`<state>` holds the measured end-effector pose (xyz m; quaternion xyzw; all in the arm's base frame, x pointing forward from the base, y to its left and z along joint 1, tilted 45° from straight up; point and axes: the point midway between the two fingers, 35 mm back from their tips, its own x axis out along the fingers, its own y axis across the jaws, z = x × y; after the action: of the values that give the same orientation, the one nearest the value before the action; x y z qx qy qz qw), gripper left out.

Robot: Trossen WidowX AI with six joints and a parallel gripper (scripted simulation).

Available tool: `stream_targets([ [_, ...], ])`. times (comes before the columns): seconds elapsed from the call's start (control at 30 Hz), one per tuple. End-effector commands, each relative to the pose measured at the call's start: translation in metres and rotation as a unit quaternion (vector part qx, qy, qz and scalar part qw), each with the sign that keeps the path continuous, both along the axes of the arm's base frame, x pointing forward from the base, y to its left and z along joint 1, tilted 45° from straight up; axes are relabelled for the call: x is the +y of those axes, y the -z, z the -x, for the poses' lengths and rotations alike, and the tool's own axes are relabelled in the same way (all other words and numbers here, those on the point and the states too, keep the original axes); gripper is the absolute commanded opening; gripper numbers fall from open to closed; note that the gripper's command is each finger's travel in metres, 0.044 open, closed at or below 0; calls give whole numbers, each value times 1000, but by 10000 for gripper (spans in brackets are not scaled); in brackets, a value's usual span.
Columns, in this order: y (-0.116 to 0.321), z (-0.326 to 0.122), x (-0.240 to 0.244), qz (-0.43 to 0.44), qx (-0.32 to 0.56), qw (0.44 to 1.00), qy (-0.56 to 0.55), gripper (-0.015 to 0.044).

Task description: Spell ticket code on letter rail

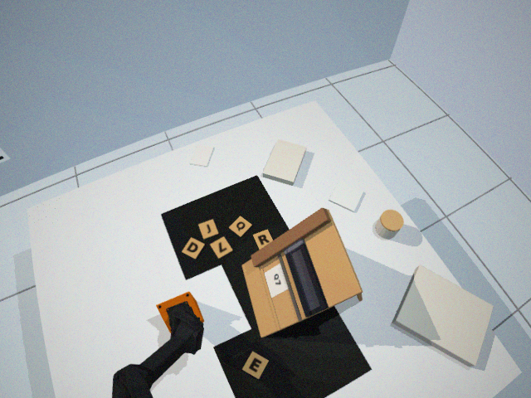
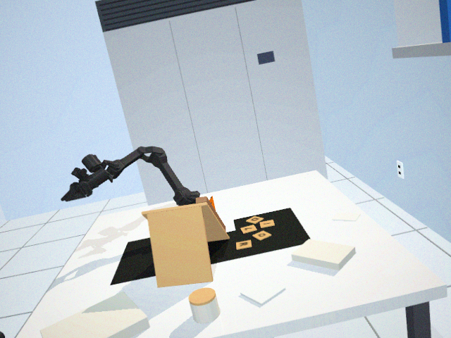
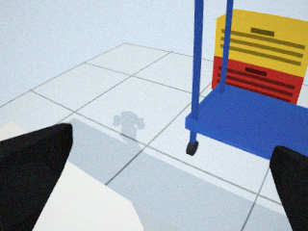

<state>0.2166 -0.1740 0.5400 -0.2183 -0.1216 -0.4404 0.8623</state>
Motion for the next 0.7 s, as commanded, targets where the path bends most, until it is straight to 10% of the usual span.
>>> stream_targets([
  [0.0,45,-43,12,-75,33,995,-51,440],
  [0.67,296,-113,212,-302,294,882,-211,440],
])
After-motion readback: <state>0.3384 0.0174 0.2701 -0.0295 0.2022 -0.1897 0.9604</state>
